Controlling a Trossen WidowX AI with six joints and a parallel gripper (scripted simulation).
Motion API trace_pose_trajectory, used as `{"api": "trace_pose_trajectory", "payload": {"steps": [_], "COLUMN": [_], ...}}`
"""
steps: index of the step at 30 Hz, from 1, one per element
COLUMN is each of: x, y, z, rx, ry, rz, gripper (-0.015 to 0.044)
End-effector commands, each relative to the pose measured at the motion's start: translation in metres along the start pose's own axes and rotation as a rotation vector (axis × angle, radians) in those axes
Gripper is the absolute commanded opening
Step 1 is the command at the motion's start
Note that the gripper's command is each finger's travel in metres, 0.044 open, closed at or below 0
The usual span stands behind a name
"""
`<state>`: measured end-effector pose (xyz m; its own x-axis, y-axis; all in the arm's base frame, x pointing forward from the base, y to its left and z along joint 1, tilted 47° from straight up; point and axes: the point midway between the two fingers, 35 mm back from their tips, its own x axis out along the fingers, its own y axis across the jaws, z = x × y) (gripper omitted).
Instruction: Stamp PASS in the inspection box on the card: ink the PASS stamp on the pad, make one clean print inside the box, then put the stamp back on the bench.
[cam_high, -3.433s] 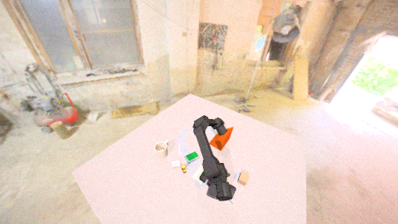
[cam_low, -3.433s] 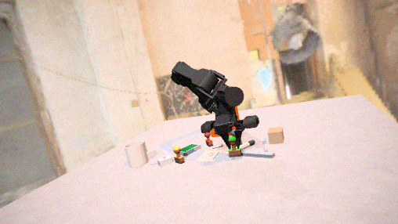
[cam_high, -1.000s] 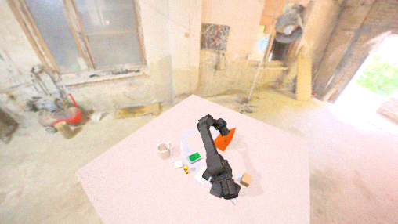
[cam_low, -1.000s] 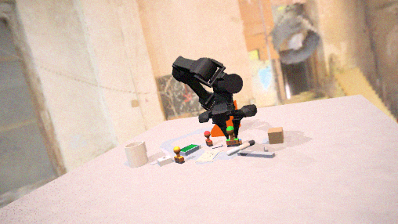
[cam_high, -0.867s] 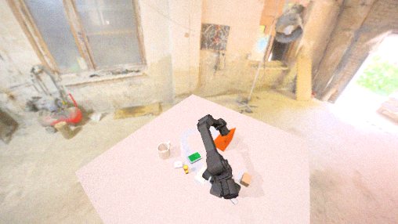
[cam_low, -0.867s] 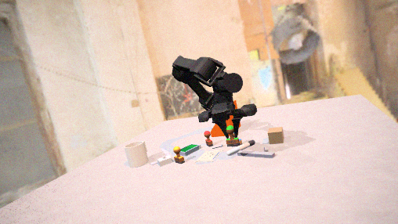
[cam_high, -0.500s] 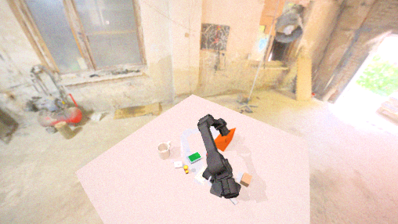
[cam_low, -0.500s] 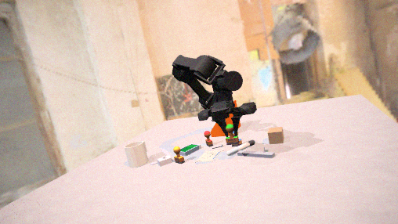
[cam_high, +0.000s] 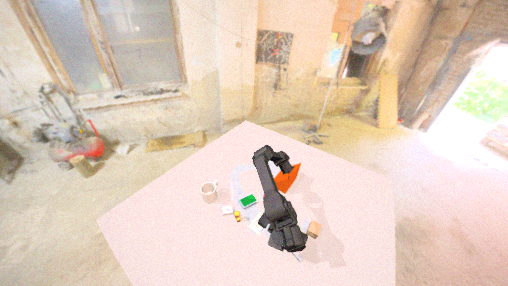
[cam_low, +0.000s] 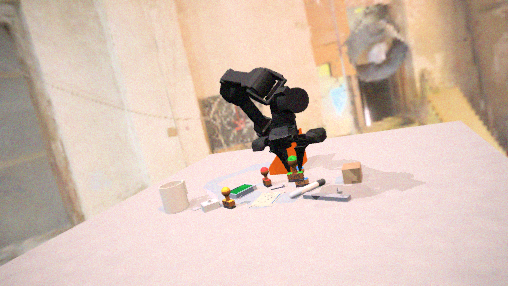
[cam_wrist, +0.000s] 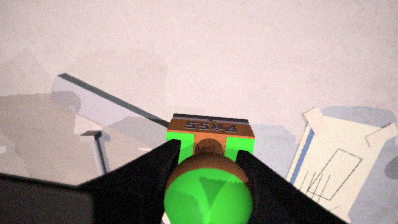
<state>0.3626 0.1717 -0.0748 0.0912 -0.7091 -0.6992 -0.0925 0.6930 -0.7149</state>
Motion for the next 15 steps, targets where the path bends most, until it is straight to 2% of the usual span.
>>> {"api": "trace_pose_trajectory", "payload": {"steps": [1,15], "x": [-0.003,-0.014], "y": [-0.011,-0.081], "z": [-0.001,-0.012], "rx": [0.004,0.001], "ry": [0.005,0.005], "rz": [0.004,0.007], "gripper": [0.0,0.0]}}
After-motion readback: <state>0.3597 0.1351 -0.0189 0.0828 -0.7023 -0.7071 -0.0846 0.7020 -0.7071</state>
